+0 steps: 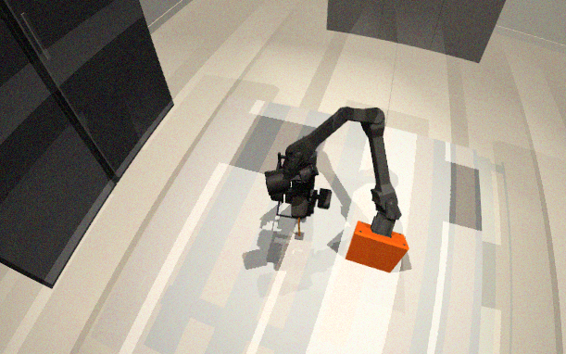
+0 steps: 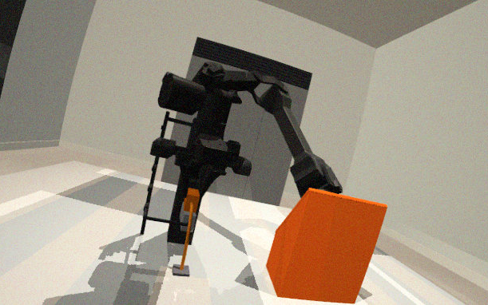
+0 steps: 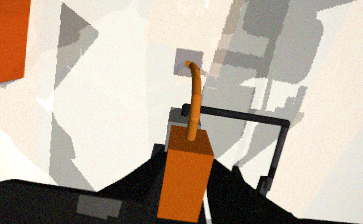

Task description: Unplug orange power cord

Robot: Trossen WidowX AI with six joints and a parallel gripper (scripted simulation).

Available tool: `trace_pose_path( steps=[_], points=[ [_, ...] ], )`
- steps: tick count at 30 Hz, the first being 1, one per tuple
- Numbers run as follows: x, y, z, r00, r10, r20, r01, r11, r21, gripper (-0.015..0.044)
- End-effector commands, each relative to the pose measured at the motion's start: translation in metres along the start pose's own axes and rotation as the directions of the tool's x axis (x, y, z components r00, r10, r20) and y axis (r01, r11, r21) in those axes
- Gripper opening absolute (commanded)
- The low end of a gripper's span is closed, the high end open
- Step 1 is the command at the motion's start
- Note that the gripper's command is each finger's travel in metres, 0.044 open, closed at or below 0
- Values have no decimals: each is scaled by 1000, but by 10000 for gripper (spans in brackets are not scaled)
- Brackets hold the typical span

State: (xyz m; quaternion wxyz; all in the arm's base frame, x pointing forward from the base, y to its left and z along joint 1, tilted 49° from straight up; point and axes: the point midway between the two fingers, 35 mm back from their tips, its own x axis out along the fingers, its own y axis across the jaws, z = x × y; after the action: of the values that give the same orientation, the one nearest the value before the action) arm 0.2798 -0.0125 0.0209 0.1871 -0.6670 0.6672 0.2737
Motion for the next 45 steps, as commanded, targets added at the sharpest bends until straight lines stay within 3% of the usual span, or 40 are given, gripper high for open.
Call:
trace_pose_path(
  steps=[1,8,14,45],
  points=[
    [-8,0,31,998,-4,70,6,1000,-20,0],
    [-11,1,42,997,-5,71,6,1000,-21,0],
    [-8,3,38,998,0,67,2,1000,-28,157],
    [-15,2,14,998,-4,64,6,1000,-23,160]
  ],
)
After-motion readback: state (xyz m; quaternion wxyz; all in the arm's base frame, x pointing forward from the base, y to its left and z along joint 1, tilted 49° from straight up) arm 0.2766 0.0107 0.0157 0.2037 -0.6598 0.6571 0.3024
